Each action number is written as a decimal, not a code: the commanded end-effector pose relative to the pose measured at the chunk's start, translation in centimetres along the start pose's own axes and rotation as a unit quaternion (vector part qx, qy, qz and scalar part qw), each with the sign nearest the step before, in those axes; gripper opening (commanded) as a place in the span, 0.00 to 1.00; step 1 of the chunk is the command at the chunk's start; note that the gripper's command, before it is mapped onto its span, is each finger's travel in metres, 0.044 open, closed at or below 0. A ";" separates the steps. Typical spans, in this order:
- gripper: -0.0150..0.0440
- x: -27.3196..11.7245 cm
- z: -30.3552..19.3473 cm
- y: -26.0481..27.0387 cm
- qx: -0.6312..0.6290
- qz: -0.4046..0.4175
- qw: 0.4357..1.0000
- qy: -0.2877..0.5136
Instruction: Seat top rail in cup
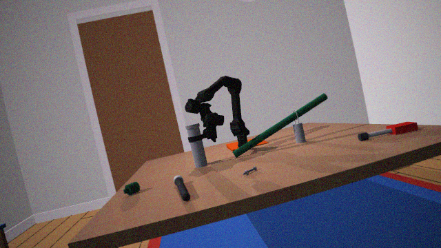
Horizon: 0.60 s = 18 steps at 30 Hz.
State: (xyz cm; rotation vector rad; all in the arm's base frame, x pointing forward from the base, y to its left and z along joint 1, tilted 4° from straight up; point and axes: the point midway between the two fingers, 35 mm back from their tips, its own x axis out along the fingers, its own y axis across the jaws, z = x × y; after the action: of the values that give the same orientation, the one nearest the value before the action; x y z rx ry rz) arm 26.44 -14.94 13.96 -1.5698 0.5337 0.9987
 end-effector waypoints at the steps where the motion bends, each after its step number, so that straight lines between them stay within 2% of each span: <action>1: 0.25 0.1 0.0 -0.2 0.012 0.000 1.000 0.008; 18: 0.25 0.7 -0.1 -1.3 0.071 0.000 0.997 0.042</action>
State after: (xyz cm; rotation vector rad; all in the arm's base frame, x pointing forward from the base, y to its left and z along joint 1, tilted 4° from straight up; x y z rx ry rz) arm 27.67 -14.62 14.08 -1.5012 0.6274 0.8986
